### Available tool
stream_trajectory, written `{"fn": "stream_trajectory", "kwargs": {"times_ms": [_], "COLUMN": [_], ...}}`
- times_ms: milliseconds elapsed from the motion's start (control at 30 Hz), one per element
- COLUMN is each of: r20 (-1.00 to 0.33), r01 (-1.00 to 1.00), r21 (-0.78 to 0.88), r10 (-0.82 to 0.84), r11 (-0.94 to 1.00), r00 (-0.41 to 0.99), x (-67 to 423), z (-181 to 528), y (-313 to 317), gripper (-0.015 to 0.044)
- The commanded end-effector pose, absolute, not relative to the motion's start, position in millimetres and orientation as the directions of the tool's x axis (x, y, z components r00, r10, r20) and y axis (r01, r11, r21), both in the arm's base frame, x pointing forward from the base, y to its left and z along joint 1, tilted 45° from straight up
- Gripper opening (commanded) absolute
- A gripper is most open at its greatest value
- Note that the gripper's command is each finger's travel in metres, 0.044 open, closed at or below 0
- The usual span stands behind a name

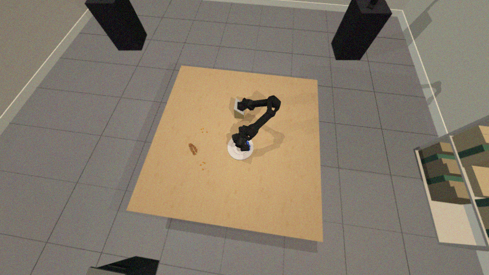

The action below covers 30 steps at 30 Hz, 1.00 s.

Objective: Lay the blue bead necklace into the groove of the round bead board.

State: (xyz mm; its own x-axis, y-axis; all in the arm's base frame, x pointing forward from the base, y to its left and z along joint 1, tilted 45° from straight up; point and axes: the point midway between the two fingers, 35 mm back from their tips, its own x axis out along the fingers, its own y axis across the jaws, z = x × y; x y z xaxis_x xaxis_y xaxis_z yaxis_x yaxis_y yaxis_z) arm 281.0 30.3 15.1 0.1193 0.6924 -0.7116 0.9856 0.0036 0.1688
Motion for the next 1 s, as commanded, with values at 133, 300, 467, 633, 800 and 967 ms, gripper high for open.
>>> {"fn": "stream_trajectory", "kwargs": {"times_ms": [133,300,467,633,800,967], "r20": [-0.715,-0.715,-0.714,-0.715,-0.715,-0.714], "r01": [0.985,0.985,0.985,0.985,0.985,0.985], "r21": [0.017,0.017,0.017,0.029,0.027,0.024], "r10": [0.687,0.687,0.688,0.685,0.686,0.686], "r11": [-0.17,-0.17,-0.17,-0.169,-0.169,-0.17], "r00": [0.131,0.131,0.131,0.139,0.137,0.135], "x": [292.5,292.5,294.5,295.9,296.6,297.2], "z": [40.9,40.9,30.6,34.8,29.7,24.1], "y": [12.7,12.7,22.8,18.4,23.2,28.7], "gripper": [0.038,0.038,0.038,0.038,0.038,0.038]}}
